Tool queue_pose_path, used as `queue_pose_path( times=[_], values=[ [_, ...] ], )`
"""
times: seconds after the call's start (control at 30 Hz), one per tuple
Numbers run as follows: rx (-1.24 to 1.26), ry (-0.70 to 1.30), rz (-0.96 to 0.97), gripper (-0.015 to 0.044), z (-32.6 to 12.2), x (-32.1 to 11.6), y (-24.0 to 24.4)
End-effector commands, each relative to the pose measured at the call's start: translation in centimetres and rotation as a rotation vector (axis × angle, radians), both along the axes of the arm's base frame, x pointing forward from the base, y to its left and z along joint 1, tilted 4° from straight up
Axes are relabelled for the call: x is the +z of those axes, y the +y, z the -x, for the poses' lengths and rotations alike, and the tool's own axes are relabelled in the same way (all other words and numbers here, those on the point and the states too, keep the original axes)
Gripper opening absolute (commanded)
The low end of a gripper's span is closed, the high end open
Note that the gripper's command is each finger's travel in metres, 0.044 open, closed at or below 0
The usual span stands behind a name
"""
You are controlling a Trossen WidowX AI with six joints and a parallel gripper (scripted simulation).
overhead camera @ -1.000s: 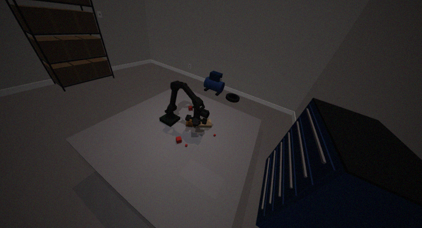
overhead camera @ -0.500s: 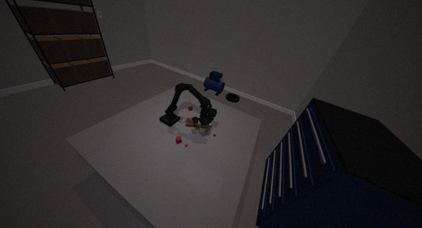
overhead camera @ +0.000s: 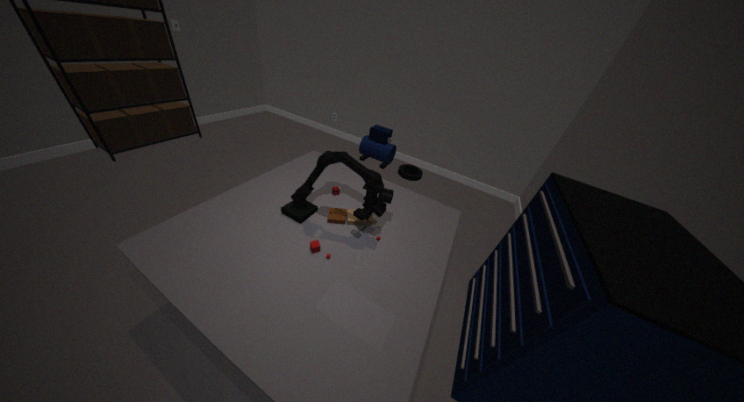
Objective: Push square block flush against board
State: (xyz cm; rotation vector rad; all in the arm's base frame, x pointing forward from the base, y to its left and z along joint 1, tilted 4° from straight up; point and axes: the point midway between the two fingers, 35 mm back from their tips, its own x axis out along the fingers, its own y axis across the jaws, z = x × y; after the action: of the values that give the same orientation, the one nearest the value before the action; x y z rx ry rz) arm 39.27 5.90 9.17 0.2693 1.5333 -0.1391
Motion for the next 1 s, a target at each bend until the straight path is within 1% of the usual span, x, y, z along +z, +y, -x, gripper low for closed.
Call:
queue_pose_path(
  times=[0.0, 0.6, 0.87, 0.97],
  values=[
    [0.152, -0.015, 0.007, 0.0, -1.2, 0.1, 1.4],
    [0.769, -0.068, 0.025, 0.0, -4.3, -0.3, 7.9],
    [0.792, -0.07, 0.026, 0.0, -4.4, -0.7, 8.2],
    [0.792, -0.07, 0.026, 0.0, -4.7, -4.6, 8.6]
  ],
)
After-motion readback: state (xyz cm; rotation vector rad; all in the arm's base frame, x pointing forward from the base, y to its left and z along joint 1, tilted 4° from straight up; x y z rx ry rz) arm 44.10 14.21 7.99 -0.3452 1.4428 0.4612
